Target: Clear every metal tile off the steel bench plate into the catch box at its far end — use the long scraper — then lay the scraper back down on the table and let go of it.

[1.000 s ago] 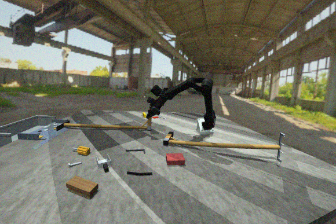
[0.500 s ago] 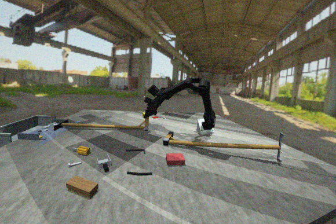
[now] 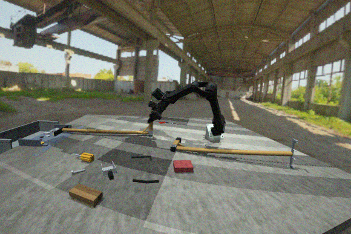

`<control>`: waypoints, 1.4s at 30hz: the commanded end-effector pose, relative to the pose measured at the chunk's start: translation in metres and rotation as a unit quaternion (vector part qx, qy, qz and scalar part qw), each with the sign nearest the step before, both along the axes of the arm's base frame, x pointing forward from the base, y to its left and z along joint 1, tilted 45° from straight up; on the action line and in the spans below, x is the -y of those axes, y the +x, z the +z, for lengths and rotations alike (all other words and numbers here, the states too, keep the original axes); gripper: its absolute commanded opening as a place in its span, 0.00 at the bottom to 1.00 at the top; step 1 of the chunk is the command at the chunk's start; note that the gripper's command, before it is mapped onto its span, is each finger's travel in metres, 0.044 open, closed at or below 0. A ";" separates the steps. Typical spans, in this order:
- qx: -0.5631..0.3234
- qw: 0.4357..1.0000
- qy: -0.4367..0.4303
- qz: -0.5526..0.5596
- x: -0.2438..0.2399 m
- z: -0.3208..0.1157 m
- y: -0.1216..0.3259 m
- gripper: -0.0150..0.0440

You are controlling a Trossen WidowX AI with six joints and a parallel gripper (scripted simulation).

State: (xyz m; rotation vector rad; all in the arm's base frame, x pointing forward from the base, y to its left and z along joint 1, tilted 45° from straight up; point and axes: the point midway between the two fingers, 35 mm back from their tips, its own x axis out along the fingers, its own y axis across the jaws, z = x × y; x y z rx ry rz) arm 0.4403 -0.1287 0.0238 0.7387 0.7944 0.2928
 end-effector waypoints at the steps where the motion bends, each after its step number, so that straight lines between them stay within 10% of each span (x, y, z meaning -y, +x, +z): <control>1: 0.000 1.000 -0.001 -0.004 0.003 0.001 0.006 0.25; 42: 0.001 1.000 -0.001 -0.004 0.009 0.005 0.059 0.25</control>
